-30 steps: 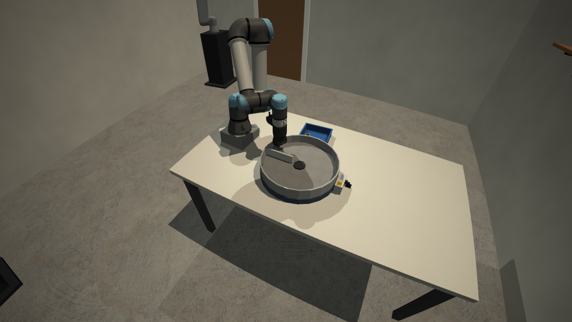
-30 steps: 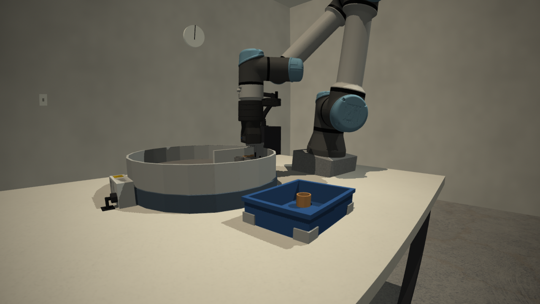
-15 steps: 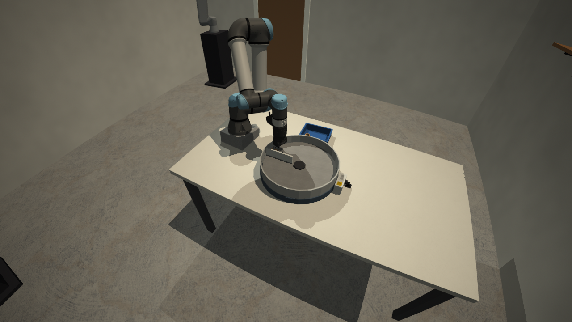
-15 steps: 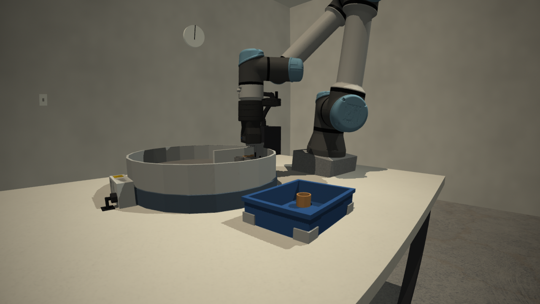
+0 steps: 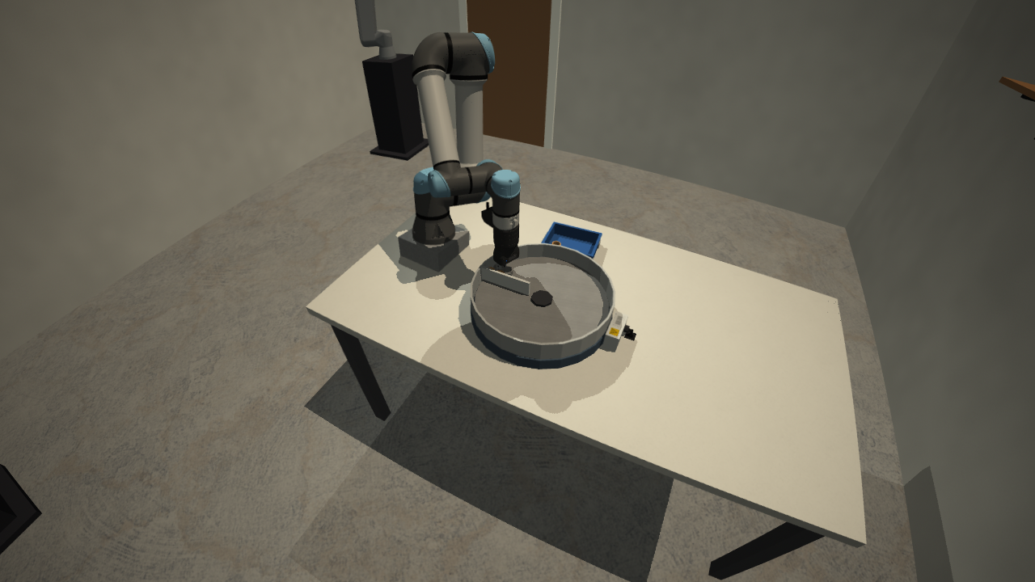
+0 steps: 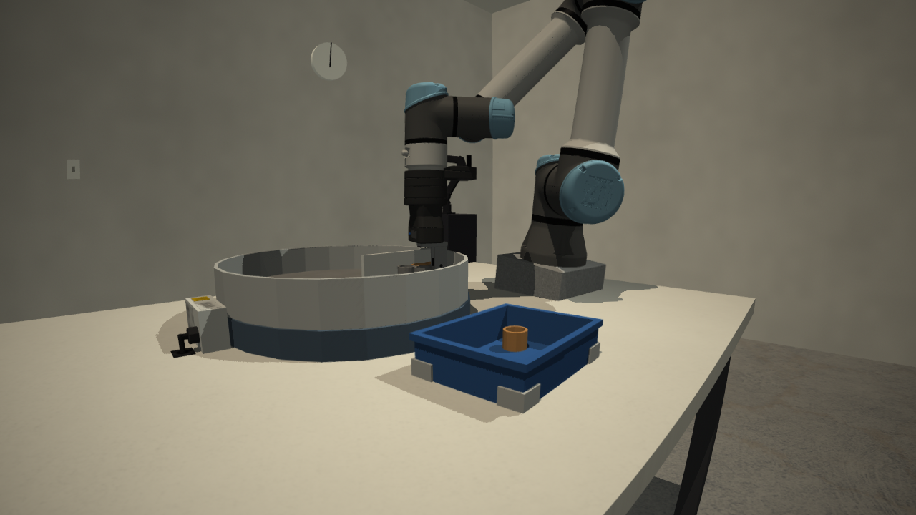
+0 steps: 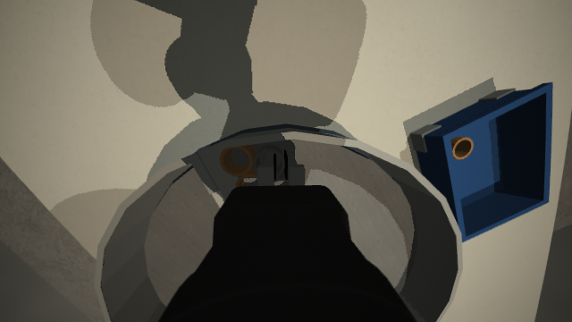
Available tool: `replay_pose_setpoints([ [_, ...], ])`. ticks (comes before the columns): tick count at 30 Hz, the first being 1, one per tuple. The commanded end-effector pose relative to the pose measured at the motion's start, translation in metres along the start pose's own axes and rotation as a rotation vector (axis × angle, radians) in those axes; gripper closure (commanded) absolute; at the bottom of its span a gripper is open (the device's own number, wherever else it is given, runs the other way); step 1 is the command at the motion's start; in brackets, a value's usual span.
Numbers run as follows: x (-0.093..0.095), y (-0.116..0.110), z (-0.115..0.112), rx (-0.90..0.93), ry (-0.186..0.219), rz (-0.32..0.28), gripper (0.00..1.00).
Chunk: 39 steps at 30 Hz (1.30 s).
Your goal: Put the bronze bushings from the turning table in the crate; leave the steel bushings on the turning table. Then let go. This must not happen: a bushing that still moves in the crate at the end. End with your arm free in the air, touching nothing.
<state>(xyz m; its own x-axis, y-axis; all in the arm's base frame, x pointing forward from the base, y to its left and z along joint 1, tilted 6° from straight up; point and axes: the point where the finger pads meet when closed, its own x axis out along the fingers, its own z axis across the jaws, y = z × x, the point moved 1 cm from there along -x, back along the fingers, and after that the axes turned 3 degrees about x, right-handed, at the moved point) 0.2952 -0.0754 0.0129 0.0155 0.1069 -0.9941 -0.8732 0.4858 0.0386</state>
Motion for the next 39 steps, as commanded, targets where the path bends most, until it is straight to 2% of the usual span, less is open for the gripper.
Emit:
replay_pose_setpoints([
  [1, 0.000, 0.000, 0.000, 0.000, 0.000, -0.001, 1.00],
  [20, 0.000, 0.000, 0.003, 0.000, 0.002, -0.001, 1.00],
  [25, -0.008, 0.000, 0.003, 0.000, 0.002, -0.001, 1.00],
  [39, -0.011, 0.000, 0.003, 0.000, 0.002, -0.001, 1.00],
])
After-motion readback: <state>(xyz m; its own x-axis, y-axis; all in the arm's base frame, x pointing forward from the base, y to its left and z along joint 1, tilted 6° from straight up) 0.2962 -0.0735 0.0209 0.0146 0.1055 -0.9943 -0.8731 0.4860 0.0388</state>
